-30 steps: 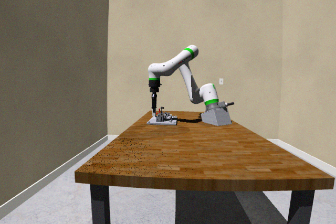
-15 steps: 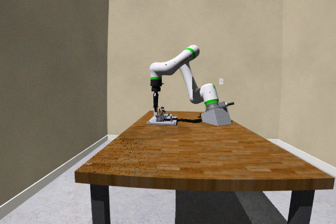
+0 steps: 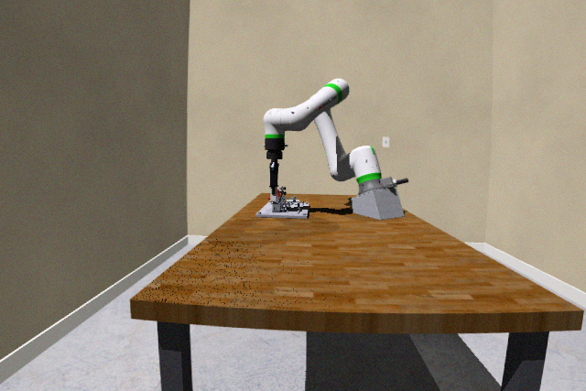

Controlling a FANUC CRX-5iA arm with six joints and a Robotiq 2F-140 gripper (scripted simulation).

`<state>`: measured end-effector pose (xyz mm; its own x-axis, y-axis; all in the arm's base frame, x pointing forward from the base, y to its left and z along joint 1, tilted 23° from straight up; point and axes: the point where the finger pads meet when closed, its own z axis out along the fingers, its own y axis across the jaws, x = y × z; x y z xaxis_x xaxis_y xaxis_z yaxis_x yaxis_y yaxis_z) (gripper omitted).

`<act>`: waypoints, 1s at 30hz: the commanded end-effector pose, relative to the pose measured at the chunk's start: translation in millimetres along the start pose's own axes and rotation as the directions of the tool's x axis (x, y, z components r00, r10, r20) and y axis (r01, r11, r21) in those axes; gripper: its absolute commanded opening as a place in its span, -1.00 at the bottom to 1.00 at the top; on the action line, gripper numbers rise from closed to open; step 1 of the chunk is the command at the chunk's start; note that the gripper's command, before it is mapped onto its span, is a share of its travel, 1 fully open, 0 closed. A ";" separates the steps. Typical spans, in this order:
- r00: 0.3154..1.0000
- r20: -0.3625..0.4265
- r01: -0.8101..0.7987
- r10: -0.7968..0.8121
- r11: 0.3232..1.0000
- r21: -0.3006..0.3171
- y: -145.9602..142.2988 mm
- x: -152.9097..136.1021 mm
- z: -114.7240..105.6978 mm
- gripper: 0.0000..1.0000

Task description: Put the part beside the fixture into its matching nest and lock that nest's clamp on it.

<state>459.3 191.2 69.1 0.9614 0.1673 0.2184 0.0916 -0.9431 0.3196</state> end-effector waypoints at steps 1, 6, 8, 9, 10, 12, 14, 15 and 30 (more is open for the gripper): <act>1.000 0.003 0.000 0.000 1.000 0.000 -0.1 -2.5 0.7 -1.00; 1.000 0.003 0.000 0.000 1.000 0.000 -0.1 -4.5 0.8 -1.00; 1.000 0.003 0.000 0.000 1.000 0.000 -0.1 -5.1 0.8 -1.00; 1.000 0.003 0.000 0.000 1.000 0.000 -0.1 -5.3 0.8 -1.00; 1.000 0.003 0.000 0.000 1.000 0.000 -0.1 -5.5 0.8 -1.00; 1.000 0.003 0.000 0.000 1.000 0.000 -0.1 -5.8 0.8 -1.00; 1.000 0.003 0.000 0.000 1.000 0.000 -0.1 -6.0 0.8 -1.00; 1.000 0.003 0.000 0.000 1.000 0.000 -0.1 -6.0 0.8 -1.00; 1.000 0.003 0.000 0.000 1.000 0.000 -0.1 -6.2 0.8 -1.00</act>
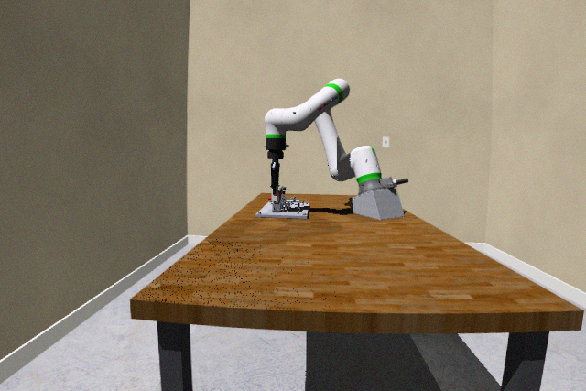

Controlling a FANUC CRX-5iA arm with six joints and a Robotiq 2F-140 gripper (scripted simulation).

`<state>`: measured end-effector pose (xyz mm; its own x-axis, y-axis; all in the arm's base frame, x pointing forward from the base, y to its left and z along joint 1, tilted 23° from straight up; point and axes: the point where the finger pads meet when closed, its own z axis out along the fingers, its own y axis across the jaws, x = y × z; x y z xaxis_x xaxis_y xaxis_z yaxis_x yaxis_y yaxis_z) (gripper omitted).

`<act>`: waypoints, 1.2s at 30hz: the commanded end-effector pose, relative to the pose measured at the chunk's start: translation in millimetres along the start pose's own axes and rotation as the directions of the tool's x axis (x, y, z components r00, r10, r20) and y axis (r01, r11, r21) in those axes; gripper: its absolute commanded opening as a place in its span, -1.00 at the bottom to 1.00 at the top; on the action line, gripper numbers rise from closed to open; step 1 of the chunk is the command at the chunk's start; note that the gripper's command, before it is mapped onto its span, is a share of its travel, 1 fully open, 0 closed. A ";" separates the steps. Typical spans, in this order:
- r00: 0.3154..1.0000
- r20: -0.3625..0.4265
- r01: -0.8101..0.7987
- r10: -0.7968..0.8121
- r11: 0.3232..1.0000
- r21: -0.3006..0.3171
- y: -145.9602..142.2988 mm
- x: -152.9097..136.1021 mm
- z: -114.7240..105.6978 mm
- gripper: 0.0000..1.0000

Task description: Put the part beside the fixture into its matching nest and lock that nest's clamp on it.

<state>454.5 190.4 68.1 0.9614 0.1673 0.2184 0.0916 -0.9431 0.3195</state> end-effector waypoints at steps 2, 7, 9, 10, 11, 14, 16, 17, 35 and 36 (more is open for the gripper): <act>1.000 0.003 0.000 0.000 1.000 0.000 -0.1 -1.2 0.8 -1.00; 1.000 0.003 0.000 0.000 1.000 0.000 -0.1 -1.2 0.8 -1.00; 1.000 0.003 0.000 0.000 1.000 0.000 -0.1 -1.2 0.8 -1.00; 1.000 0.003 0.000 0.000 1.000 0.000 -0.1 -1.3 0.8 -1.00; 1.000 0.003 0.000 0.000 1.000 0.000 -0.1 -1.4 0.8 -1.00; 1.000 0.003 0.000 0.000 1.000 0.000 -0.1 -2.0 0.8 -1.00; 1.000 0.003 0.000 0.000 1.000 0.000 -0.1 -2.6 0.9 -1.00; 1.000 0.003 0.000 0.000 1.000 0.000 -0.1 -3.0 0.9 -1.00; 1.000 0.003 0.000 0.000 1.000 0.000 -0.1 -6.3 1.0 -1.00; 1.000 0.003 0.000 0.000 1.000 0.000 -0.1 -6.3 1.0 -1.00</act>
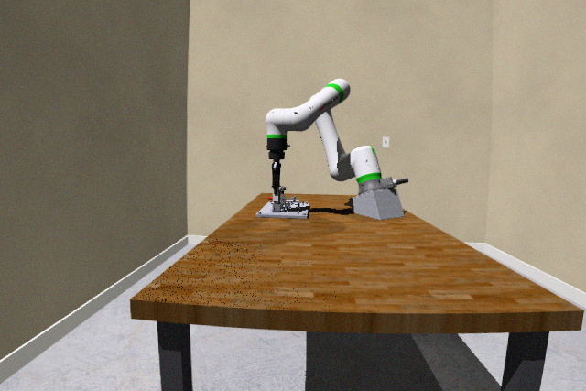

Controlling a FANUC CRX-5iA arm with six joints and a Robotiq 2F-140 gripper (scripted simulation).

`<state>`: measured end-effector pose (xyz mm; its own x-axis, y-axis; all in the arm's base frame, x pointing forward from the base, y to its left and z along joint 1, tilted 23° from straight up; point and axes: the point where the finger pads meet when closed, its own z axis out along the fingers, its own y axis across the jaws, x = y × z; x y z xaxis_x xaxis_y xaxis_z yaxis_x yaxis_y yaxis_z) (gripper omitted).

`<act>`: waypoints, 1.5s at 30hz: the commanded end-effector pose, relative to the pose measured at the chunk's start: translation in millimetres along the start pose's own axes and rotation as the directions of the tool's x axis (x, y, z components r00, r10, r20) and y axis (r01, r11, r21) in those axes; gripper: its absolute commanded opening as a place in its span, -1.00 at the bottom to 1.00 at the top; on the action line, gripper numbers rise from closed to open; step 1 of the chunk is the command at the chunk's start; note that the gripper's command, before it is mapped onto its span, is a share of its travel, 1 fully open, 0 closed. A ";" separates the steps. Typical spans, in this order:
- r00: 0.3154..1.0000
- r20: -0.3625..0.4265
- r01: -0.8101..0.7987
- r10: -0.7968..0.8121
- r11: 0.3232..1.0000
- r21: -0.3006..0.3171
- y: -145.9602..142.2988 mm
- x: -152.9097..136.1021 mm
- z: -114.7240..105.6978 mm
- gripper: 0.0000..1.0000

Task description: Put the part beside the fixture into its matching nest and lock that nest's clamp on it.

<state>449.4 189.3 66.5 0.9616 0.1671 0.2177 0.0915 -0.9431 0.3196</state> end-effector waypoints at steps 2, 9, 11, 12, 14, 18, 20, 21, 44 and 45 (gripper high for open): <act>1.000 0.002 0.000 0.000 1.000 0.000 -0.1 -0.9 0.5 -1.00; 1.000 0.002 0.000 0.000 1.000 0.000 -0.1 -0.9 0.5 -1.00; 1.000 0.002 0.000 0.000 1.000 0.000 -0.1 -0.9 0.5 -1.00; 1.000 0.002 0.000 0.000 1.000 0.000 -0.1 -0.9 0.5 -0.44; 1.000 0.002 0.000 0.000 1.000 0.000 -0.1 -0.9 0.5 -0.44; 1.000 0.002 0.000 0.000 1.000 0.000 -0.1 -0.9 0.5 -0.44; 1.000 0.002 0.000 0.000 1.000 0.000 -0.1 -0.9 0.5 -0.44; 1.000 0.002 0.000 0.000 1.000 0.000 -0.1 -0.9 0.5 -0.44; 1.000 0.002 0.000 0.000 1.000 0.000 -0.1 -0.9 -2.3 -0.44; 1.000 0.002 0.000 0.000 1.000 0.000 -0.1 -0.9 -4.0 -0.44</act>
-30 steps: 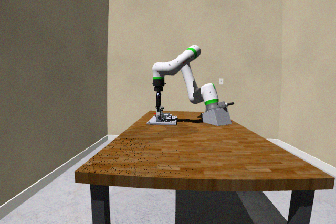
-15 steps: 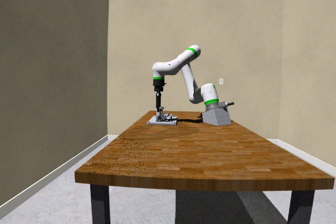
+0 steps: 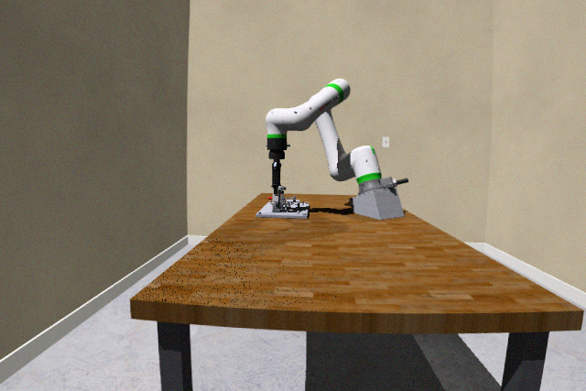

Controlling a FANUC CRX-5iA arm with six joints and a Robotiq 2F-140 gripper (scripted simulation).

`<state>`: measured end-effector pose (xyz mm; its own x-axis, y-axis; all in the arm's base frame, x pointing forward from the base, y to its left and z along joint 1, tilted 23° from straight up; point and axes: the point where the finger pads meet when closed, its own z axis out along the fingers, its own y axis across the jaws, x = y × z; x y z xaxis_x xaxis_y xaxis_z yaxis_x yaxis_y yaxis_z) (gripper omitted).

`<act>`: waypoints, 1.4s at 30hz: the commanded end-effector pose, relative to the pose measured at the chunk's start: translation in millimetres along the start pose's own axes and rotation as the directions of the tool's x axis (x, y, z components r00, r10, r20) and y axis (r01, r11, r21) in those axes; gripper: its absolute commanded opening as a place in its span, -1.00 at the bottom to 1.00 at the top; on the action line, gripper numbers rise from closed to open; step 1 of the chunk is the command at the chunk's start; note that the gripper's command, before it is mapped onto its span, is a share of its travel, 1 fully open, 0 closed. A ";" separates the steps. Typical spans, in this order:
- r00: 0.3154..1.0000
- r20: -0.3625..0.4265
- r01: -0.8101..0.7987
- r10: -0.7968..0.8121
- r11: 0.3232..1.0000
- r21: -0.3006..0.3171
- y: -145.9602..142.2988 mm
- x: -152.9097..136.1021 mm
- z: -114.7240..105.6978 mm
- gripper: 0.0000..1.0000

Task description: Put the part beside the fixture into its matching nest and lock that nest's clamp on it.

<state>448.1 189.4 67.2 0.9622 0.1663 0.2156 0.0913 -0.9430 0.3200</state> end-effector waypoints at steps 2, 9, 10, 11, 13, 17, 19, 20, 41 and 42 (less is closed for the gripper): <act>1.000 0.000 0.000 0.000 1.000 0.000 -0.1 0.1 -7.8 -0.44; 1.000 0.000 0.000 0.000 1.000 0.000 -0.1 0.1 -26.2 -0.44; 1.000 0.000 0.000 0.000 1.000 0.000 -0.1 0.1 -30.3 -0.44; 1.000 0.000 0.000 0.000 1.000 0.000 -0.1 0.1 -34.5 -0.44; 1.000 0.000 0.000 0.000 1.000 0.000 -0.1 0.1 -42.2 -0.44; 1.000 0.000 0.000 0.000 1.000 0.000 -0.1 0.1 -53.8 -0.44; 1.000 0.000 0.000 0.000 1.000 0.000 -0.1 0.1 -56.9 -0.44; 1.000 0.000 0.000 0.000 1.000 0.000 -0.1 0.1 -57.7 -0.44; 1.000 0.000 0.000 0.000 1.000 0.000 -0.1 0.1 -58.7 0.16; 1.000 0.000 0.000 0.000 1.000 0.000 -0.1 0.1 -59.3 0.16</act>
<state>433.1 206.2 121.2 0.9622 0.1663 0.2155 0.0913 -0.9430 0.3200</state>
